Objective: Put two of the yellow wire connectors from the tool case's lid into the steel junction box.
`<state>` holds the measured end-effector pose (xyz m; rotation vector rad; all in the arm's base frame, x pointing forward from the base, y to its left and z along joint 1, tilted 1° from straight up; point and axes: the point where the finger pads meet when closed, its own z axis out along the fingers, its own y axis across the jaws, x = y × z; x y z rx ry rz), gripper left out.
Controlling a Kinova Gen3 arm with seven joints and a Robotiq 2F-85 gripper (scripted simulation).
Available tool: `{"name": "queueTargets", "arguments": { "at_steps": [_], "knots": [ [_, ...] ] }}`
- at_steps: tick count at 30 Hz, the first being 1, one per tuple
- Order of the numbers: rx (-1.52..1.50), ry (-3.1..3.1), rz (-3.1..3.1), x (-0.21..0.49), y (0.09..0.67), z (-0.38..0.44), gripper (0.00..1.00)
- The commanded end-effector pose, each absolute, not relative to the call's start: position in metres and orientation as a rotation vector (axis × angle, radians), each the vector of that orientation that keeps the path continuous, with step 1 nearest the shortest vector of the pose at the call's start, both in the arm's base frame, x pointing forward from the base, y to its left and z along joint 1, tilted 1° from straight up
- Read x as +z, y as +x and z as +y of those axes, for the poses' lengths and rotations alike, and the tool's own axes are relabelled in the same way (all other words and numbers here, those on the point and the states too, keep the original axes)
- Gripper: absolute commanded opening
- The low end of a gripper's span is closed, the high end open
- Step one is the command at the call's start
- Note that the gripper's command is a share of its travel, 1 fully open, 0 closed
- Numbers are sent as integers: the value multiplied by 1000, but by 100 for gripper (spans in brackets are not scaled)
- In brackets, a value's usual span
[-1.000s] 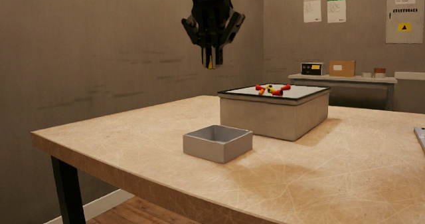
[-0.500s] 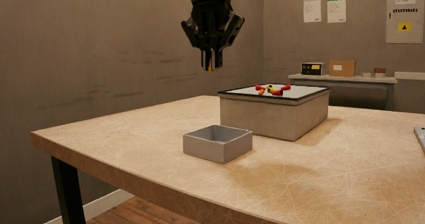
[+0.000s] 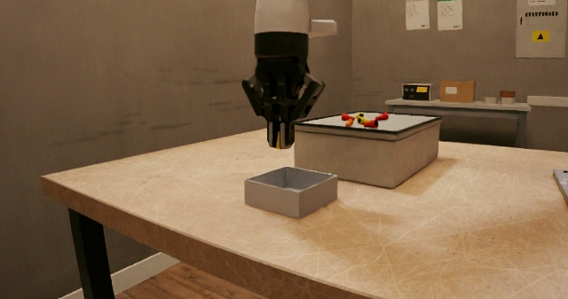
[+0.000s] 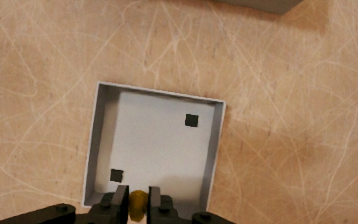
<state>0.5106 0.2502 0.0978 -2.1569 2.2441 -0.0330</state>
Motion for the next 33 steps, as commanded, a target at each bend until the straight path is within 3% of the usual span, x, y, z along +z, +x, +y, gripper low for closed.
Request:
{"name": "queueTargets", "arguments": {
  "at_steps": [1, 9, 22, 23, 33],
  "knots": [
    [-15, -2177, 2254, 72, 505, 250, 18],
    [-15, -2177, 2254, 27, 506, 250, 18],
    [-15, -2177, 2254, 22, 506, 250, 18],
    [-15, -2177, 2254, 22, 506, 250, 36],
    [-15, -2177, 2254, 22, 506, 250, 36]
  ]
}}
